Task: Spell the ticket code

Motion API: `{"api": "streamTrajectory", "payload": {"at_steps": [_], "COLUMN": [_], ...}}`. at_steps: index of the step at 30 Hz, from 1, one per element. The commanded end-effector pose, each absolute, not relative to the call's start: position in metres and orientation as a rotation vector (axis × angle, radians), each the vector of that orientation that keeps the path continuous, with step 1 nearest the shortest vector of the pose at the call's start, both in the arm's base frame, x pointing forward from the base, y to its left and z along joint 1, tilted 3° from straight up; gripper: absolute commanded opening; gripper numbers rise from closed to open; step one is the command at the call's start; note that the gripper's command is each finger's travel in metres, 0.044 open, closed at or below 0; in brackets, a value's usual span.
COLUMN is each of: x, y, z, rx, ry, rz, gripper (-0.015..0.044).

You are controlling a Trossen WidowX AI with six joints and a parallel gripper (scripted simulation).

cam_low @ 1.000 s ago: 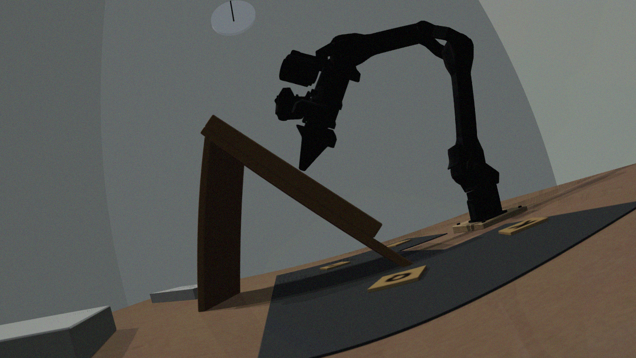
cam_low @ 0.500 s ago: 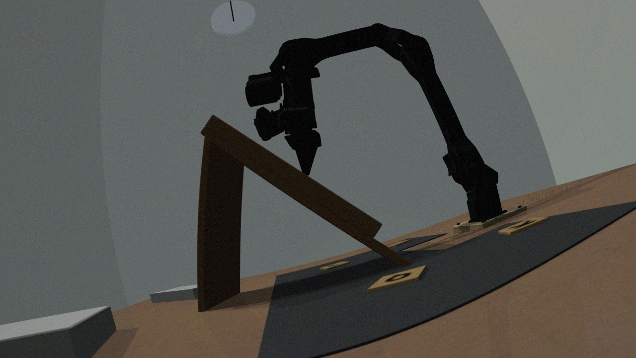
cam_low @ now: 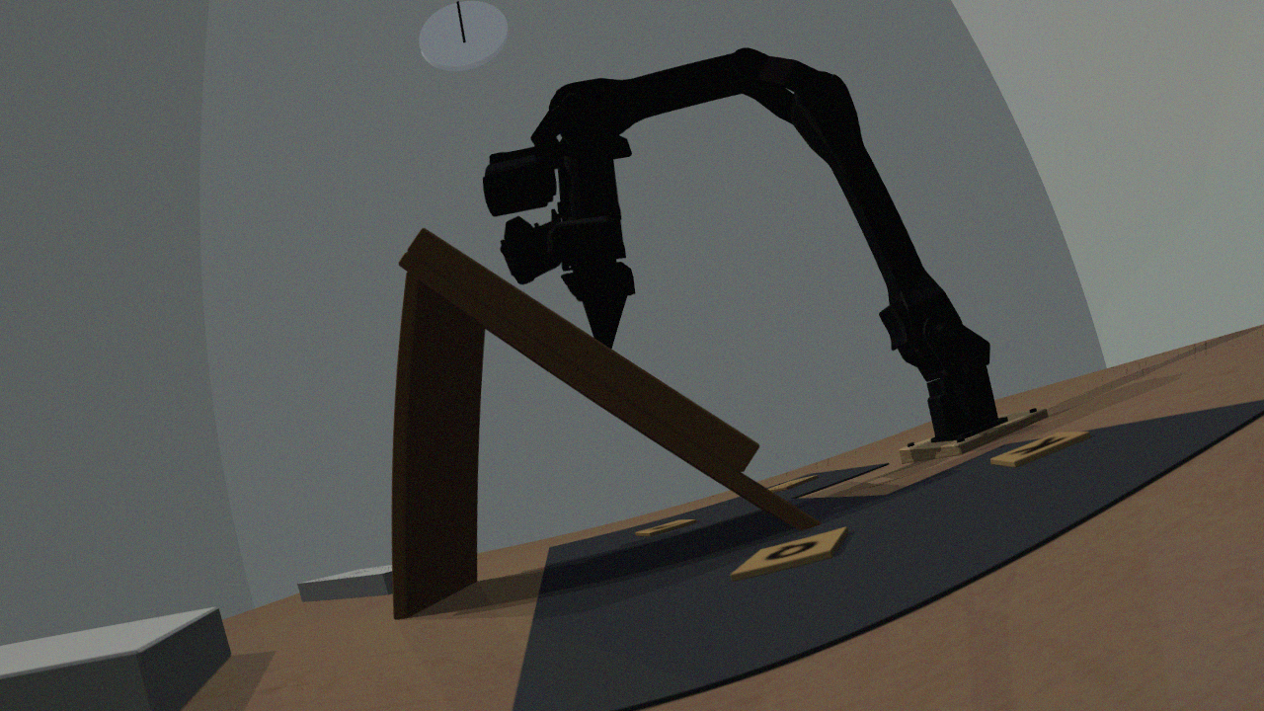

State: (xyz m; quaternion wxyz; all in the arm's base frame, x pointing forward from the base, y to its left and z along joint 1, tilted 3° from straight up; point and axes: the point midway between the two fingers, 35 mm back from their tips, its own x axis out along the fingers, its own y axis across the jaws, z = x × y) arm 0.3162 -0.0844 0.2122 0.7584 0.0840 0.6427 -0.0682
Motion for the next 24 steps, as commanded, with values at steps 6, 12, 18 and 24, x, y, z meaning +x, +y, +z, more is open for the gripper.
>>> {"api": "streamTrajectory", "payload": {"at_steps": [6,12,18,24], "x": [0.3201,0.3223,0.3246,0.3269], "y": [-0.0845,-0.0848,-0.0852,-0.0857], "z": [0.2084,0.2066,0.2047,0.2029], "rx": [0.183,0.183,0.183,0.183], "ry": [1.401,1.401,1.401,1.400], "rz": [-0.144,-0.144,-0.144,-0.144], "gripper": [0.0000,0.0000,0.0000,0.0000]}}
